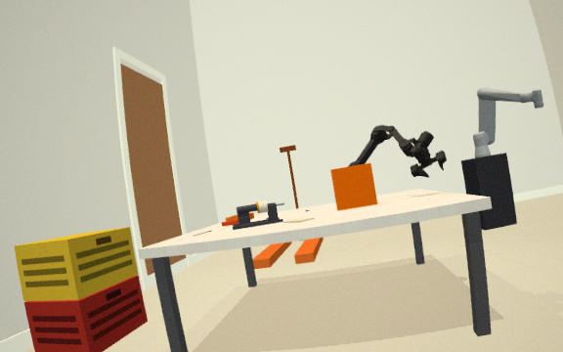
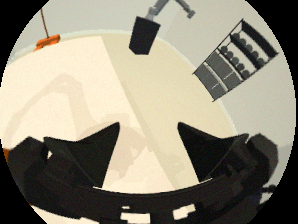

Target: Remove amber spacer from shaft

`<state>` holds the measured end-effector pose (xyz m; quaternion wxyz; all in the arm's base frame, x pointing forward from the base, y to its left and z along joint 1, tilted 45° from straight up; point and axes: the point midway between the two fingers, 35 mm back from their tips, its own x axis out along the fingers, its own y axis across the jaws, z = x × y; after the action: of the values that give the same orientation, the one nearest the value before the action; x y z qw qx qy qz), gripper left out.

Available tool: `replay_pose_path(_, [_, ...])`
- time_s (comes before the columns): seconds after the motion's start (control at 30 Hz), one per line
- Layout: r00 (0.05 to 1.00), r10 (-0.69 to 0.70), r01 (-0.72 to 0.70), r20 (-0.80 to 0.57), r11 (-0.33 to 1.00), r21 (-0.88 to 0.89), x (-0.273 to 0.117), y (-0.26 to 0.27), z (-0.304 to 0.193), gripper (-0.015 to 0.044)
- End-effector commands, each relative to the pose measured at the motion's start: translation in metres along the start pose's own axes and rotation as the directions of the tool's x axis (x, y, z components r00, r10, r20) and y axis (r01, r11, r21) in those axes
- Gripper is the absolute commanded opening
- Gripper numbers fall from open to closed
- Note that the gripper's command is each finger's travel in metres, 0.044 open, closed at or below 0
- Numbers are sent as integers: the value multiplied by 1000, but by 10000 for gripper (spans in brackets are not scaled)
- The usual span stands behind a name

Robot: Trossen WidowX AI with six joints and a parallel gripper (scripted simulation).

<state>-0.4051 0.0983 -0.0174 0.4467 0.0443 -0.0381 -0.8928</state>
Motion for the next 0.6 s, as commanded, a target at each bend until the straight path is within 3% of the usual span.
replay_pose_path(0.0, [1000,-9,9,-4,1000,3,-2,-1,-1,426])
replay_pose_path(0.13, [977,-194,200,-90,978,66,-44,-23,-14,440])
replay_pose_path(0.27, [897,-396,425,-197,896,130,-100,-41,-31,440])
replay_pose_path(0.57, [546,-713,835,-440,508,213,-245,-43,-75,440])
